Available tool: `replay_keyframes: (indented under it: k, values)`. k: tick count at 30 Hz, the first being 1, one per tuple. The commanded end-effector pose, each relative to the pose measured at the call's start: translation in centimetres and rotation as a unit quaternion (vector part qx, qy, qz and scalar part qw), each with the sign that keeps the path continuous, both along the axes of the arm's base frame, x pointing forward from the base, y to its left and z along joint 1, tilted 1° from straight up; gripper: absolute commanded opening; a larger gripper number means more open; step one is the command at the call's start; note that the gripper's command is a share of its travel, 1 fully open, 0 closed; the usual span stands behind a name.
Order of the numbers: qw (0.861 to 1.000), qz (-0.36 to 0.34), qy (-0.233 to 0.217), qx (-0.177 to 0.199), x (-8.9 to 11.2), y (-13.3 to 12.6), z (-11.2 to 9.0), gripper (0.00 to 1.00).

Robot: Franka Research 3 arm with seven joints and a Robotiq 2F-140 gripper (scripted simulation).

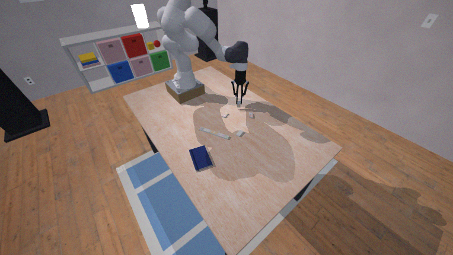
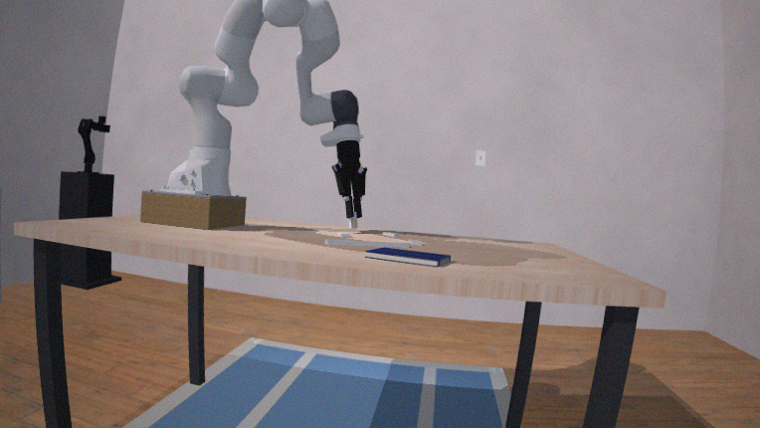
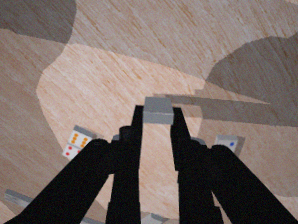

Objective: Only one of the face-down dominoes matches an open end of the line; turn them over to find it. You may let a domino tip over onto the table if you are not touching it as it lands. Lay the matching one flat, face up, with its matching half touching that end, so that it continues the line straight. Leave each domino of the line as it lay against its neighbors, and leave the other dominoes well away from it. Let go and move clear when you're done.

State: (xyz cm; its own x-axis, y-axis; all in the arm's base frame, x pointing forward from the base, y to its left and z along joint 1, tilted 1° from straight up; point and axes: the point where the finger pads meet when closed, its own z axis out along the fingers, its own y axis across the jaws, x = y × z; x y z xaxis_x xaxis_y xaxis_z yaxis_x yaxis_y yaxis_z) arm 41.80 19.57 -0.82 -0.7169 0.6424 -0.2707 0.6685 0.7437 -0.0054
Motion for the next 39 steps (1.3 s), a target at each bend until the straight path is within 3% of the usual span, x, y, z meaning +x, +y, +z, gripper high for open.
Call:
replay_keyframes:
  k: [1, 26, 39]
  values:
    - [0.999, -0.026, -0.019, -0.009, -0.1, -0.1, -0.1, 0.22]
    - [0.992, -0.026, -0.093, -0.080, -1.1, 0.9, -0.4, 0.22]
    - [0.982, -0.025, -0.141, -0.125, -1.6, 1.5, -0.7, 0.22]
